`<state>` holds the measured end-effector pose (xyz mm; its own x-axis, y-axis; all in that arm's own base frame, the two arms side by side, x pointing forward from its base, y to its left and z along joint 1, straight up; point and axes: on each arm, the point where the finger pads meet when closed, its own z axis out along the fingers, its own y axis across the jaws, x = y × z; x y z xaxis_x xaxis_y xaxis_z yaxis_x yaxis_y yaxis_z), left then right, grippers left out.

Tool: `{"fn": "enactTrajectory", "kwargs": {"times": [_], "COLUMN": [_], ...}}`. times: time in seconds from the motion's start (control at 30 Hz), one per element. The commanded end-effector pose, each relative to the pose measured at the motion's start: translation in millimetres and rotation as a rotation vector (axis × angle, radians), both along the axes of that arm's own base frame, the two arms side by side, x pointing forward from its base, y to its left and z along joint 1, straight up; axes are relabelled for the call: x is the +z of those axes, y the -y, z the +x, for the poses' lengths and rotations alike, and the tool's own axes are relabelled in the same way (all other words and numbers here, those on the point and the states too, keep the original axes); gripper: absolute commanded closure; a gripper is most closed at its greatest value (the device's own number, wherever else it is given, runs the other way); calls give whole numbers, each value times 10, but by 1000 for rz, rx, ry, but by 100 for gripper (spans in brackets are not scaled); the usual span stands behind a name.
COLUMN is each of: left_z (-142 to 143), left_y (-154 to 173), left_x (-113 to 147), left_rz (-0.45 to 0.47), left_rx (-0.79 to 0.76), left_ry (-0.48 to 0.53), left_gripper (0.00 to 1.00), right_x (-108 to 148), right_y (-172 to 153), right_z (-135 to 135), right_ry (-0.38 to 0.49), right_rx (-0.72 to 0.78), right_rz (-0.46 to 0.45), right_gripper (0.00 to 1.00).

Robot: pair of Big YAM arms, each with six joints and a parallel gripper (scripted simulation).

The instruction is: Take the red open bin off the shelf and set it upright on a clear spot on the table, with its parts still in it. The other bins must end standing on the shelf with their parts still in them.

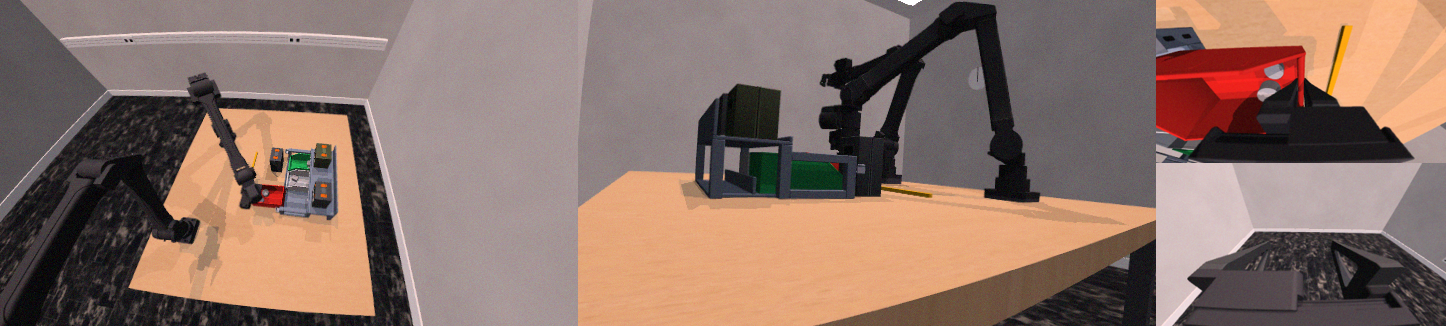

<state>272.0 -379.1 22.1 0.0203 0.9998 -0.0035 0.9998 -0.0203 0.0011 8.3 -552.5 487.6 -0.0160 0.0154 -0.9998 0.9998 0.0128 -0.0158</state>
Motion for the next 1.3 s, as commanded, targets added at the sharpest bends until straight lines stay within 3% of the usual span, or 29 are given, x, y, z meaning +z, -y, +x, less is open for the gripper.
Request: {"fn": "enactTrajectory", "kwargs": {"times": [0.0, 1.27], "left_z": [83, 141], "left_y": [50, 46], "left_x": [42, -23], "left_rz": [-17, -7], "left_rx": [2, 2], "left_ry": [15, 13], "left_gripper": [100, 100], "right_x": [129, 129], "right_y": [-76, -76], "right_z": [-56, -56], "right_ry": [16, 16], "right_rx": [-7, -7], "right_rz": [-15, -15], "right_gripper": [0, 0]}}
